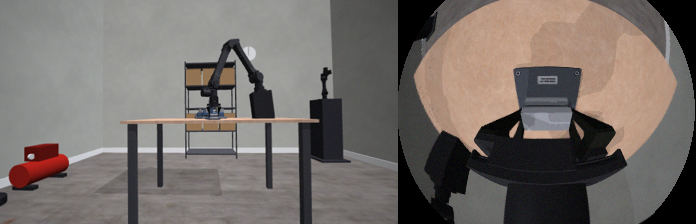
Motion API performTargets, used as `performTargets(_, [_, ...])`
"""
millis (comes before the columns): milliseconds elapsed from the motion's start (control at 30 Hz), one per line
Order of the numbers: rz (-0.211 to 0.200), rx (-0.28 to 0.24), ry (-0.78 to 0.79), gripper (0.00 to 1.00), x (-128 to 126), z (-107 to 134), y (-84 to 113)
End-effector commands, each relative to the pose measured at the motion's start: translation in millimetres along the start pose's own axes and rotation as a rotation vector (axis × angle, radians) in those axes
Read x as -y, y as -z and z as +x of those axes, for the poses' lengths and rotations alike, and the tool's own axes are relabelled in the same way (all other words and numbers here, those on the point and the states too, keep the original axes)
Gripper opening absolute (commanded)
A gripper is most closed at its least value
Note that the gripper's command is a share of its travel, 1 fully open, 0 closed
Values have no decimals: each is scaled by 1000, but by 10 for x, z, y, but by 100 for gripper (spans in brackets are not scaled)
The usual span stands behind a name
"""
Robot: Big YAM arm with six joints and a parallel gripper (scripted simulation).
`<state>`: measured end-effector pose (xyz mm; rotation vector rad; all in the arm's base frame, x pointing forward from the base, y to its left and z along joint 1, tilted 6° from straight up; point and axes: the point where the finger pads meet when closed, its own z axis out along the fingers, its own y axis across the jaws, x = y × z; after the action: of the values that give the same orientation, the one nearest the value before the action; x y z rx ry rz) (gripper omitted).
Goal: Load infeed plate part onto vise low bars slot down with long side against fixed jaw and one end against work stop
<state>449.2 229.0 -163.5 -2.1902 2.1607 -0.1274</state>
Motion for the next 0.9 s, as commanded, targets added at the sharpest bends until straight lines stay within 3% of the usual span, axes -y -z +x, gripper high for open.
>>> performTargets(0, [28, 16, -3, 0, 156, -25, 184])
performTargets(567, [15, 10, -1, 0, 37, -42, 422])
performTargets(867, [24, 15, 0, 0, 66, -87, 736])
